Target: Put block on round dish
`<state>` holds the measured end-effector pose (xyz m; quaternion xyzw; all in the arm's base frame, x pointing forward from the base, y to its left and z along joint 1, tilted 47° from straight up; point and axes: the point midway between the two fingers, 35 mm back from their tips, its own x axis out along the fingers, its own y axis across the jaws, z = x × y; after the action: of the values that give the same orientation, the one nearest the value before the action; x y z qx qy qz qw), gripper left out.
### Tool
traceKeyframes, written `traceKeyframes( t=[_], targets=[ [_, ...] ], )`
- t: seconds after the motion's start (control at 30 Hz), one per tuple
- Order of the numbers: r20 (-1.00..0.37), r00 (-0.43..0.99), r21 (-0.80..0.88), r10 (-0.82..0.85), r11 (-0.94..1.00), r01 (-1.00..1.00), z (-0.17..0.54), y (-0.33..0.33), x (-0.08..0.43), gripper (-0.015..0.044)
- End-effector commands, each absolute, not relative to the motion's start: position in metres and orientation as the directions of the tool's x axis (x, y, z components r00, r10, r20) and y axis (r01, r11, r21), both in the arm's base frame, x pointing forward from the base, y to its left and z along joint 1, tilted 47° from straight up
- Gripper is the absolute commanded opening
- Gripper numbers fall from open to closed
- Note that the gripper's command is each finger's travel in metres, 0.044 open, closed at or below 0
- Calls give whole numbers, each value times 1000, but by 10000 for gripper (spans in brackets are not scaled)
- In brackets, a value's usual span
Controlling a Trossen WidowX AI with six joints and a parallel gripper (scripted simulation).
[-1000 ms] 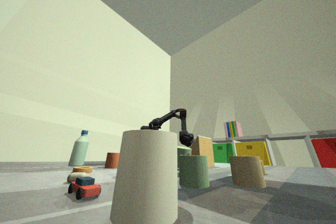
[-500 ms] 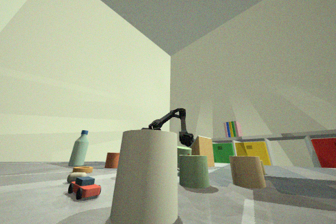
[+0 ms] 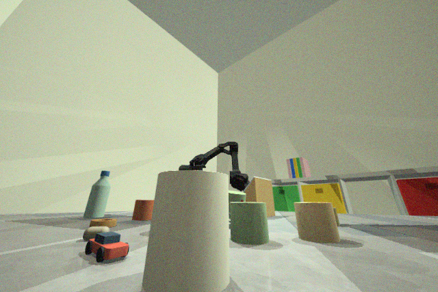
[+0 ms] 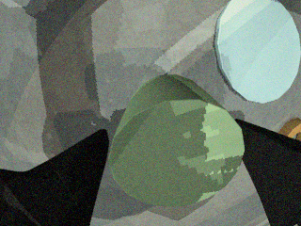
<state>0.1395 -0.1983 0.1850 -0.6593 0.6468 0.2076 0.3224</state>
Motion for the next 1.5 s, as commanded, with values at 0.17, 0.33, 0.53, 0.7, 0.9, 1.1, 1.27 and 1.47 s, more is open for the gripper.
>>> traceKeyframes(
  t=[0.17, 0.33, 0.53, 0.7, 0.9, 1.1, 1.27, 1.47],
  targets=[
    [-680, 93, -174, -728, 37, -984, 216, -170, 136, 440],
    [-660, 176, -236, -731, -20, -971, 229, -165, 152, 335],
    [-659, 219, -338, -719, 23, -941, 232, -159, 167, 260],
    [-675, 219, -435, -704, 141, -889, 228, -154, 176, 260],
    [-694, 216, -535, -687, 292, -793, 223, -146, 188, 260],
    [-710, 210, -608, -672, 435, -664, 217, -137, 200, 260],
    [-721, 205, -648, -661, 541, -536, 212, -129, 210, 260],
    [-733, 202, -672, -650, 646, -361, 205, -117, 223, 260]
  ],
)
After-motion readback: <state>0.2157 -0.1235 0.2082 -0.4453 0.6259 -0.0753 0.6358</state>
